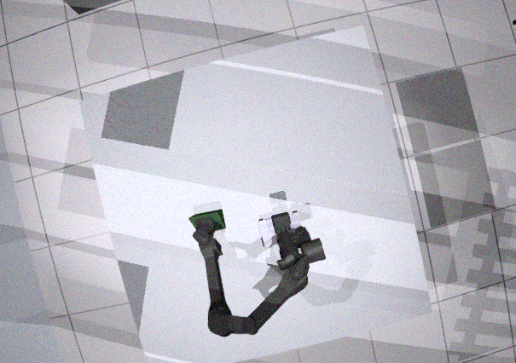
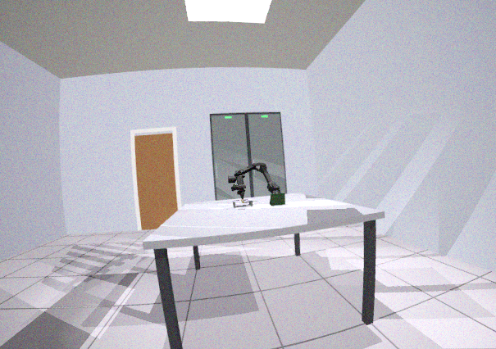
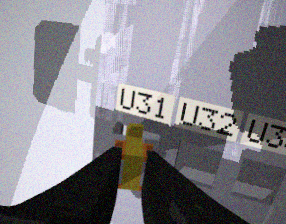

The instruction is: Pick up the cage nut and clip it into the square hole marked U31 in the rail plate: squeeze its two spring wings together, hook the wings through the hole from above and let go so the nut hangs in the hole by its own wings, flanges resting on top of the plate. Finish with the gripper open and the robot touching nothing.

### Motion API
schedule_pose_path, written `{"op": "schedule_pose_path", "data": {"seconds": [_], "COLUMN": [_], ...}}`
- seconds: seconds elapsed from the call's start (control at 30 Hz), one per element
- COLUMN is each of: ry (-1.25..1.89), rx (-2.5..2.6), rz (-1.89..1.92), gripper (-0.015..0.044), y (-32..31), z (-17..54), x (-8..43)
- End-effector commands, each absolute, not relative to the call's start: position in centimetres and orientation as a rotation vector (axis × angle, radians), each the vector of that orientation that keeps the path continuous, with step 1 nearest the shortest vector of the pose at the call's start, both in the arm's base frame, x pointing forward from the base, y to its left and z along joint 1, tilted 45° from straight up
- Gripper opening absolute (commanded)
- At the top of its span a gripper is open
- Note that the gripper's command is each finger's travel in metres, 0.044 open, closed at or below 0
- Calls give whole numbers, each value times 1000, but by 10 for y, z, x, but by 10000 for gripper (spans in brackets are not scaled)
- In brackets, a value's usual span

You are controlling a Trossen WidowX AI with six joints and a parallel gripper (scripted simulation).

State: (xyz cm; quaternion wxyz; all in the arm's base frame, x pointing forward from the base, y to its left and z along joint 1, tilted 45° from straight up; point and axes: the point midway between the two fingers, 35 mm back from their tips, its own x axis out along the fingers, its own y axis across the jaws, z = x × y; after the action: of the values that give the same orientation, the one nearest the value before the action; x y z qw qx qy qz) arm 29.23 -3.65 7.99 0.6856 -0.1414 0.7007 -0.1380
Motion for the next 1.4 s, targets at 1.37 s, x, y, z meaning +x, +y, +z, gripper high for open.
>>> {"op": "schedule_pose_path", "data": {"seconds": [1.37], "ry": [1574], "rx": [-276], "rz": [-264], "gripper": [23], "y": [-40], "z": [83], "x": [293]}}
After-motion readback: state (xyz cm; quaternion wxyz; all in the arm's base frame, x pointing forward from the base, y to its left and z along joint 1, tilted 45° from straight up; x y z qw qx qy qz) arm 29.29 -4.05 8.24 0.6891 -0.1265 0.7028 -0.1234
